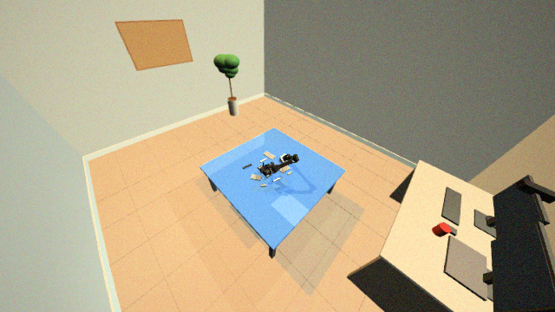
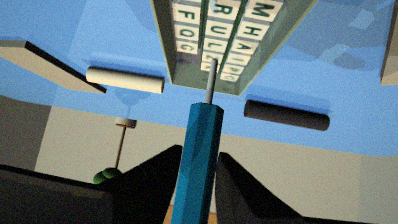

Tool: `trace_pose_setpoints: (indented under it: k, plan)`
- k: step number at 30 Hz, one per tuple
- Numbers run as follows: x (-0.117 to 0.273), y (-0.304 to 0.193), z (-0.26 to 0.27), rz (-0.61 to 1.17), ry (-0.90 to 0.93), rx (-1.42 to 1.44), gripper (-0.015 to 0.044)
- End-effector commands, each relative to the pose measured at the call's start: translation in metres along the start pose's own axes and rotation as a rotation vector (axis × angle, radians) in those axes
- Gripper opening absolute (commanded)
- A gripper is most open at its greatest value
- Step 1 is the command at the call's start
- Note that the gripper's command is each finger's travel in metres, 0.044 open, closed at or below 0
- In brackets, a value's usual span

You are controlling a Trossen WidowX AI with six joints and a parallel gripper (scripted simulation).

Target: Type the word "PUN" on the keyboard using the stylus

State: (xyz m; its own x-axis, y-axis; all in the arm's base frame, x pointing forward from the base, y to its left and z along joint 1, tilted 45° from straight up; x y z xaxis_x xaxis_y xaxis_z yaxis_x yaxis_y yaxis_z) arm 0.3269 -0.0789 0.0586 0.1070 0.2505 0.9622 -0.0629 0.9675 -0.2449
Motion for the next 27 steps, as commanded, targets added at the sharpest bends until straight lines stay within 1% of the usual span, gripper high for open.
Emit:
trace_pose_setpoints:
  k: [1,4,7,27]
  plan:
    - [-0.0007,0.0016,-0.0003,-0.004,-0.001,-0.004,0.0]
    - [-0.0007,0.0016,-0.0003,-0.004,-0.001,-0.004,0.0]
    - [-0.0007,0.0036,-0.0002,-0.004,-0.001,-0.004,0.0079]
    - [-0.0032,0.0078,-0.001,-0.004,-0.001,-0.004,0.0081]
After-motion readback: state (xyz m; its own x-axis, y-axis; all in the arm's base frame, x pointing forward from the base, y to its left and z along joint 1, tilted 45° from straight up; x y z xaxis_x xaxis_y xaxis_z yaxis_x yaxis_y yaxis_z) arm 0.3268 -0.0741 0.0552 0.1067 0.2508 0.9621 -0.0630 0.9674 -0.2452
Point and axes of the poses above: the point midway between the two fingers, 35 mm back from their tips, its own x axis back along the fingers, its own z axis across the jaws, y = z × x, the point moved 3 cm from there along x, back along the fingers, and after that the axes turned 11 degrees about x, right-handed, at the moved point
